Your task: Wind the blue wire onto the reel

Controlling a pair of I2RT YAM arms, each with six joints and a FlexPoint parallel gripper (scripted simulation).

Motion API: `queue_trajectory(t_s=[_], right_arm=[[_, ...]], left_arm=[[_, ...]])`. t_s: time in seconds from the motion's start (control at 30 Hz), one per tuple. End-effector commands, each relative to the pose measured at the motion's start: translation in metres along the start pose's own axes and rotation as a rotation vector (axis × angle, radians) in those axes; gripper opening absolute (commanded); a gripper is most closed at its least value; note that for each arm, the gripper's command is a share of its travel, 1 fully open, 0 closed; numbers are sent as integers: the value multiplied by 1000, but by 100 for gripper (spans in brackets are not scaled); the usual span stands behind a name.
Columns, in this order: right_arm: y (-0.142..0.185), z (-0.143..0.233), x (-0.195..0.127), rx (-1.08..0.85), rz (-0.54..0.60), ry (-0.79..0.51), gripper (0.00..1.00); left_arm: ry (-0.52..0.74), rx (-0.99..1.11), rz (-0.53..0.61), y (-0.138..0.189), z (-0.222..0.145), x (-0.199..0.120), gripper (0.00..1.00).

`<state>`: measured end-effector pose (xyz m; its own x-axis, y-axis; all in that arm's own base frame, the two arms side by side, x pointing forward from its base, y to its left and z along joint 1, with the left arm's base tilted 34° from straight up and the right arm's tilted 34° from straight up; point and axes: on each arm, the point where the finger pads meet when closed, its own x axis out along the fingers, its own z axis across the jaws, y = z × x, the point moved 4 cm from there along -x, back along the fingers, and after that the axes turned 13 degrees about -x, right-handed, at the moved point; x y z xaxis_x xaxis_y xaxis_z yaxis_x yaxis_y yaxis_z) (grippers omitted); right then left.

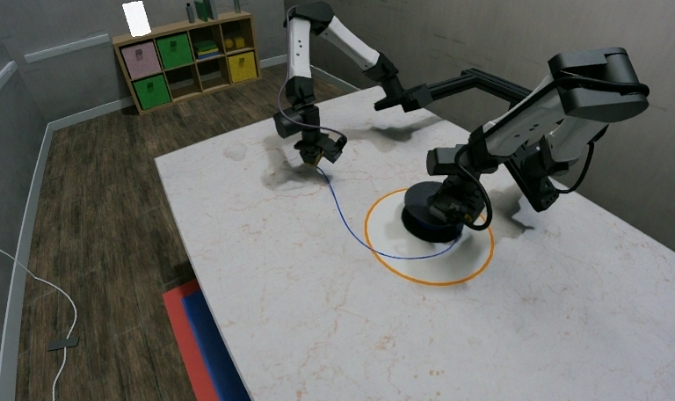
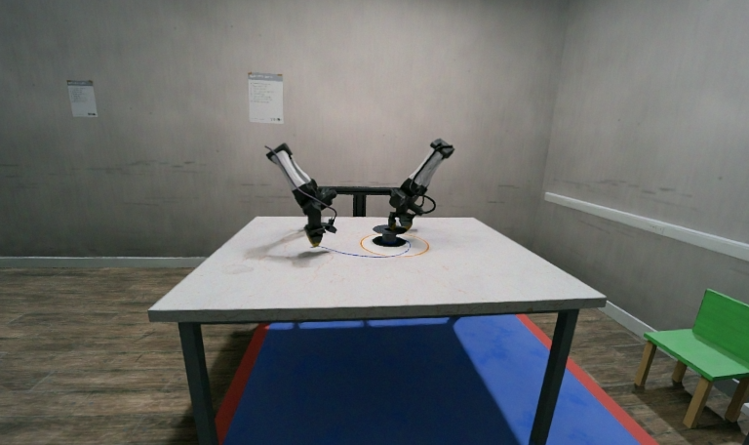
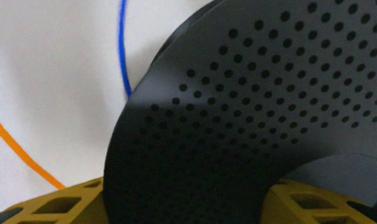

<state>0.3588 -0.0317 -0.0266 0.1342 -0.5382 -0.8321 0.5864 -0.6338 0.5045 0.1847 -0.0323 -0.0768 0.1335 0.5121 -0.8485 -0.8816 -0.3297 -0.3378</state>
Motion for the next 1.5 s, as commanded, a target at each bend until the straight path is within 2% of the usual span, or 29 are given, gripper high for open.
queue_trajectory(t_s=[0.0, 0.13, 0.17, 0.33, 0.4, 0.5, 0.6, 0.83, 0.97, 1.0, 1.07, 1.17, 1.27, 1.37, 1.47], right_arm=[[-1, -4, -2, 22, 9, 15, 0], [-1, -3, -1, 61, 9, 15, 0], [-1, -3, -1, 70, 9, 15, 0], [-1, -2, -1, 104, 9, 15, 0], [-1, -2, -1, 104, 9, 15, 0], [0, -2, -1, 106, 9, 15, 0], [1, -2, -2, 107, 9, 15, 0], [2, -3, -2, 111, 9, 15, 0], [3, -3, -2, 111, 9, 15, 0], [3, -3, -3, 111, 9, 15, 0], [4, -3, -3, 111, 9, 15, 0], [4, -3, -3, 111, 9, 15, 0], [5, -3, -3, 111, 9, 15, 0], [6, -3, -4, 111, 9, 15, 0], [7, -3, -4, 111, 9, 15, 0]], left_arm=[[4, -355, -23, -4, -12, -1, 60], [-2, -578, -30, -7, -11, -1, 60], [-6, -632, -33, -7, -11, -1, 63], [-8, -650, -35, -7, -11, -1, 76], [-8, -650, -35, -7, -11, -1, 76], [-8, -650, -35, -7, -11, -1, 85], [-8, -650, -35, -5, -20, -3, 85], [-8, -650, -35, -6, -14, -41, 85], [-8, -650, -35, -6, -12, -43, 85], [-8, -650, -35, 9, -14, -42, 85], [-8, -639, -34, 13, -12, -39, 85], [-9, -571, -34, 11, -8, -35, 85], [-12, -414, -33, -1, -3, -31, 85], [-16, -158, -31, -23, -3, -29, 85], [-24, -11, -30, -53, -13, -30, 85]])
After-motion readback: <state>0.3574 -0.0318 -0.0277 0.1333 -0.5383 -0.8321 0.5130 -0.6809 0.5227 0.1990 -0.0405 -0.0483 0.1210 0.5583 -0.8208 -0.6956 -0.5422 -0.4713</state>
